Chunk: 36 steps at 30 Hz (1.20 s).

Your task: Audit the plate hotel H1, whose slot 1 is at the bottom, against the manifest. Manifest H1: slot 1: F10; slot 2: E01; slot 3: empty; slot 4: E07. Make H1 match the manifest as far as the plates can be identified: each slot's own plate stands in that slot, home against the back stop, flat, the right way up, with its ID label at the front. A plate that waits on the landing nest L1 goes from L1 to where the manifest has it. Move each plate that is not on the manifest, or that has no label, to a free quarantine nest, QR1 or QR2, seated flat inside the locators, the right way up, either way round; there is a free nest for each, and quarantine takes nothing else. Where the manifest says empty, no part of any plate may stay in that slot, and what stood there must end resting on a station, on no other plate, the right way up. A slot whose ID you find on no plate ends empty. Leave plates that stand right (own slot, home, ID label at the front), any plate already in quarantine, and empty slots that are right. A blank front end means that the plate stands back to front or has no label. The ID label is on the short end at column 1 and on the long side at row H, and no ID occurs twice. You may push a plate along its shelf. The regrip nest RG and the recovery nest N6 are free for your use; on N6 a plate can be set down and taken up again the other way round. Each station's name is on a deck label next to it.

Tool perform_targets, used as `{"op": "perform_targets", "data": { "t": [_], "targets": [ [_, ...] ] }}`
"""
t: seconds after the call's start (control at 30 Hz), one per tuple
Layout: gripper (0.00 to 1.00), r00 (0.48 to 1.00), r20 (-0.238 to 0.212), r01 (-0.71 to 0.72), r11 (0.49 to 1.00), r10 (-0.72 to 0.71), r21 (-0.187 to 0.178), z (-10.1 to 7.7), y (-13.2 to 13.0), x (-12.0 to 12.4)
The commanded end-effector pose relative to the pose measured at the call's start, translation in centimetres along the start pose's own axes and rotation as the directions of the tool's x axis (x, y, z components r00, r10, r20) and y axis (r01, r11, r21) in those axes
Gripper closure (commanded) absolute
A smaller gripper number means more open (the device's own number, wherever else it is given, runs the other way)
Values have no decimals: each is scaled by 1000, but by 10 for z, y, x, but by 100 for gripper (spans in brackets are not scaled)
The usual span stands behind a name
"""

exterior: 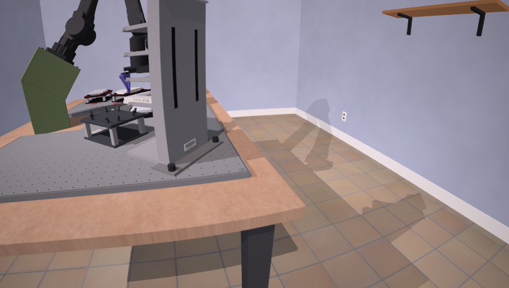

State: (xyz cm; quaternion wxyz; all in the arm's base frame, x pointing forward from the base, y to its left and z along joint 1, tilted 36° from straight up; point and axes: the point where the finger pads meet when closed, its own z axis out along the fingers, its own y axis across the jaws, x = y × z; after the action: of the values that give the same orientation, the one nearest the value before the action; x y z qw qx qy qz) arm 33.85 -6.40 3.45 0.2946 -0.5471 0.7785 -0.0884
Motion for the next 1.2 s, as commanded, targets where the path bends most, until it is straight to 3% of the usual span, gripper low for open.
{"op": "perform_targets", "data": {
  "t": [0.0, 0.5, 0.9, 0.97, 1.17],
  "targets": [
    [0, 995, 3, -99, 995, 99, 0, 0, -2, 0],
    [0, 936, 4, -351, 936, 351, 0, 0, -3, 0],
    [0, 826, 4, -563, 826, 563, 0, 0, -3, 0],
    [0, 826, 4, -563, 826, 563, 0, 0, -3, 0],
    [0, 753, 4, -658, 753, 658, 0, 0, -3, 0]
  ]
}}
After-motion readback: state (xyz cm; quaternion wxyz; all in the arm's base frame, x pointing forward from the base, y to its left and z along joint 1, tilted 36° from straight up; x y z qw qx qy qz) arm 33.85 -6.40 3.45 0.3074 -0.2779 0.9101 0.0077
